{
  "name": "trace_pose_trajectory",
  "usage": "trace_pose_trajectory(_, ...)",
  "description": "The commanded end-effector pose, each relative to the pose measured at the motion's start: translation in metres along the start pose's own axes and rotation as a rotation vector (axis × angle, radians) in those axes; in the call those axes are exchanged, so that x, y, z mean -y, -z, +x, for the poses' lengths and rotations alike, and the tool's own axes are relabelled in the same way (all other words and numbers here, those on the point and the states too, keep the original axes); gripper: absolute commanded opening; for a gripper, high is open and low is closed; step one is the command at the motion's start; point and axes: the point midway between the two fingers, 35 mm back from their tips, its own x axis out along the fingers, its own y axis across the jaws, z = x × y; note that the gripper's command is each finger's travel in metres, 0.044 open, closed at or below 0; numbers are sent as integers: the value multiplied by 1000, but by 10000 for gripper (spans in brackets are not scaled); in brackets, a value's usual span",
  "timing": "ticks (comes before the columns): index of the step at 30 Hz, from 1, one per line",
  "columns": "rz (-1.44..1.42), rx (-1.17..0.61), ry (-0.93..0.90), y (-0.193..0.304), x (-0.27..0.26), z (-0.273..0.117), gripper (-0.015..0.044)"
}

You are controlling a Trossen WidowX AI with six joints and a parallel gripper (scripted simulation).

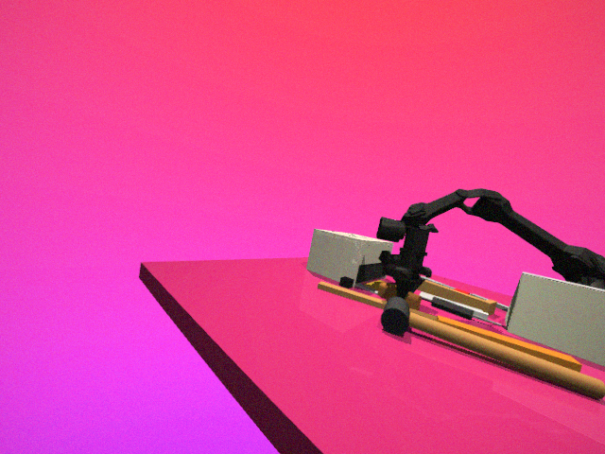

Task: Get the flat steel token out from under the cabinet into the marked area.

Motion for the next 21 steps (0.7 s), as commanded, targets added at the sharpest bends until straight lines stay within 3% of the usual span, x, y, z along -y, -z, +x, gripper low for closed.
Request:
trace_pose_trajectory(1,-2,2,-2,-5,-1,0,0)
trace_pose_trajectory(21,-2,2,-1,-14,10,2,0)
